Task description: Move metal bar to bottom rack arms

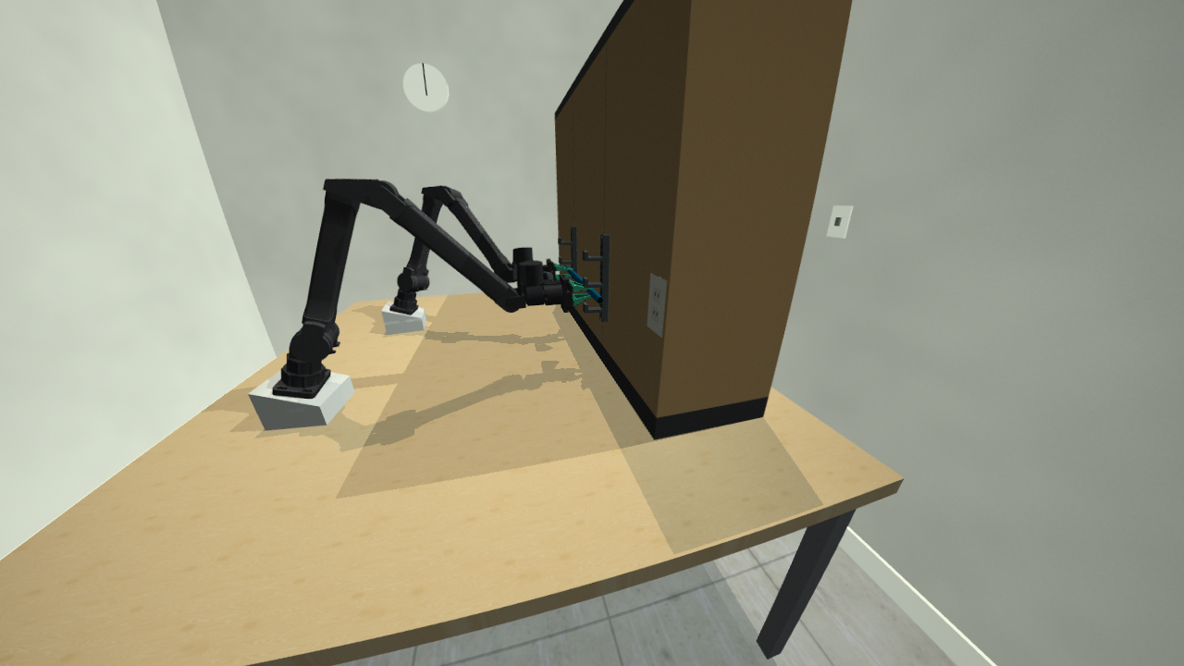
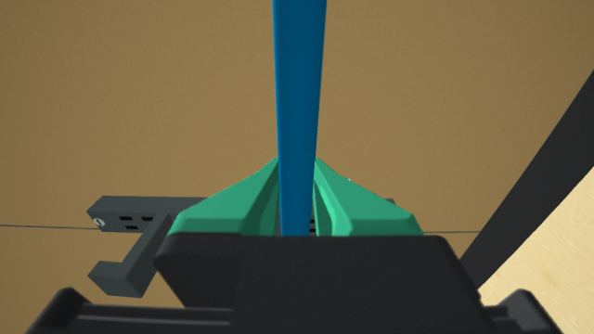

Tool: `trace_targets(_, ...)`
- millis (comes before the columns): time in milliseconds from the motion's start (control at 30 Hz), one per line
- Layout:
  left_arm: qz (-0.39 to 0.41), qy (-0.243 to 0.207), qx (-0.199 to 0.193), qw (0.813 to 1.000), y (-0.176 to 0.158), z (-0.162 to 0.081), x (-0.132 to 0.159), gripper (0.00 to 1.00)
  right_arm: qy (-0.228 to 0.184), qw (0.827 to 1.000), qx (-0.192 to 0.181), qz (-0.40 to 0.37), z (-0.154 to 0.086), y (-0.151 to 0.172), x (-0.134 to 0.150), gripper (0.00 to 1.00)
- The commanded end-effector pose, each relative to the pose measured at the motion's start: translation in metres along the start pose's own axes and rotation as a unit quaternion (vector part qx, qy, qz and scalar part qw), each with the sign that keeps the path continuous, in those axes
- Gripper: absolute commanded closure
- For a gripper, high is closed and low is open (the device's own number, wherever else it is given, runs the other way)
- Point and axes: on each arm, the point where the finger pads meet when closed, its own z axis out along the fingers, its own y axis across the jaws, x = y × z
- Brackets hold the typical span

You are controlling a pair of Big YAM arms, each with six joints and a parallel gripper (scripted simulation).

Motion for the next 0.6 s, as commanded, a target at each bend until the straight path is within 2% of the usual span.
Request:
trace_targets(0, -0.024, 0.021, -0.036, 0.999, 0.030, 0.010, 0.014, 1.00, -0.001, 0.999, 0.033, 0.010, 0.007, -0.028, -0.001, 1.00)
trace_targets(567, -0.024, 0.021, -0.036, 0.999, 0.013, 0.002, 0.015, 1.00, -0.001, 0.999, 0.033, 0.010, 0.001, -0.015, -0.002, 1.00)
